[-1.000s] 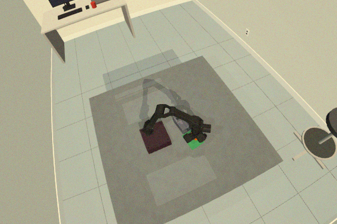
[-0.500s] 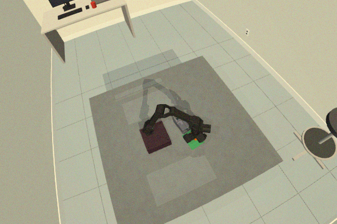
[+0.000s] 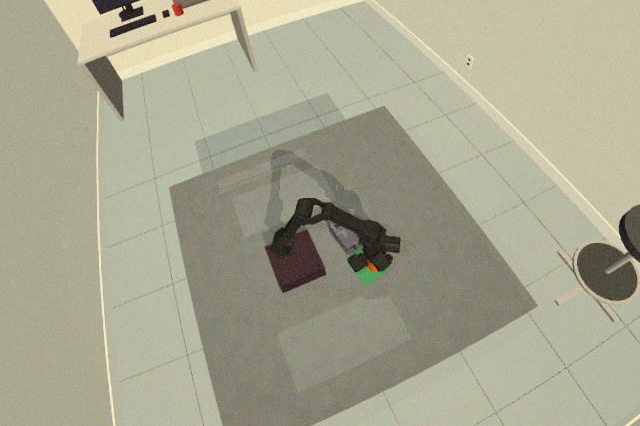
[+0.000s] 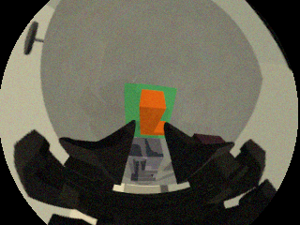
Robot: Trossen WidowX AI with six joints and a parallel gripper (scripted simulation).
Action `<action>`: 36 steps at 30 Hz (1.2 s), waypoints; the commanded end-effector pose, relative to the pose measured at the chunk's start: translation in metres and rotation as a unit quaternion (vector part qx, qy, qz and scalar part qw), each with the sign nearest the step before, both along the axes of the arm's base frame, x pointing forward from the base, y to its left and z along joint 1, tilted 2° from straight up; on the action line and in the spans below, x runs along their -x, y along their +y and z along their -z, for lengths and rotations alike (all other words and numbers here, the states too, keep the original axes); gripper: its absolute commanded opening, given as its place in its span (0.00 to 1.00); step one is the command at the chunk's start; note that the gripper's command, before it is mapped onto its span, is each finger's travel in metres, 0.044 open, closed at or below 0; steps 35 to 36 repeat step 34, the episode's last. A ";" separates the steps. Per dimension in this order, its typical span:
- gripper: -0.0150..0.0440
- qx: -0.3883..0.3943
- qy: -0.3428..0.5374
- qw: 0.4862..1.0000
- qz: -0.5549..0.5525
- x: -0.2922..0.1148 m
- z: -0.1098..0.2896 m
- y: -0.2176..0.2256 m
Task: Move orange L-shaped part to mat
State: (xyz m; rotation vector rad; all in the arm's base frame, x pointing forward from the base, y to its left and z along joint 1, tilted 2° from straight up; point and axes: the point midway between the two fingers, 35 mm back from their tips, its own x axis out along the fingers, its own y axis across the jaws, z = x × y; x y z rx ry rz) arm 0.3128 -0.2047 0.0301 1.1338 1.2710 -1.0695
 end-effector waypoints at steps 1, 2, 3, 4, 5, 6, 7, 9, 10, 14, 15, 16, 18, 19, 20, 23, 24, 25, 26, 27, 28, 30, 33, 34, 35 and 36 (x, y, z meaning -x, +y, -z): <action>0.74 0.000 0.000 1.000 0.000 -0.001 -0.008 -0.001; 0.79 0.000 0.001 1.000 0.000 -0.001 -0.015 -0.002; 0.83 0.000 0.001 1.000 0.000 -0.001 -0.024 -0.002; 0.88 0.001 0.001 1.000 0.000 -0.001 -0.034 -0.003; 0.92 0.001 0.001 1.000 0.000 -0.001 -0.047 -0.003; 0.93 0.001 0.002 1.000 0.001 0.000 -0.061 -0.003; 0.93 0.001 0.002 1.000 0.001 0.001 -0.075 -0.003; 0.93 0.001 0.002 1.000 0.001 0.003 -0.087 -0.002; 0.93 0.001 0.002 1.000 0.001 0.003 -0.087 -0.002; 0.93 0.004 -0.005 1.000 0.003 0.000 -0.081 -0.003; 0.93 0.004 -0.005 1.000 0.003 0.000 -0.081 -0.003; 0.93 0.004 -0.005 1.000 0.003 0.000 -0.081 -0.003; 0.93 0.004 -0.005 1.000 0.003 0.000 -0.081 -0.003; 0.93 0.004 -0.005 1.000 0.003 0.000 -0.081 -0.003; 0.93 0.004 -0.005 1.000 0.003 0.000 -0.081 -0.003; 0.93 0.004 -0.005 1.000 0.003 0.000 -0.081 -0.003; 0.93 0.004 -0.005 1.000 0.003 0.000 -0.081 -0.003; 0.93 0.004 -0.005 1.000 0.003 0.000 -0.081 -0.003; 0.93 0.004 -0.005 1.000 0.003 0.000 -0.081 -0.003; 0.93 0.004 -0.005 1.000 0.003 0.000 -0.081 -0.003; 0.93 0.004 -0.005 1.000 0.003 0.000 -0.081 -0.003; 0.93 0.004 -0.005 1.000 0.003 0.000 -0.081 -0.003; 0.93 0.004 -0.005 1.000 0.003 0.000 -0.081 -0.003; 0.93 0.004 -0.005 1.000 0.003 0.000 -0.081 -0.003; 0.93 0.004 -0.005 1.000 0.003 0.000 -0.081 -0.003; 0.93 0.004 -0.005 1.000 0.003 0.000 -0.081 -0.003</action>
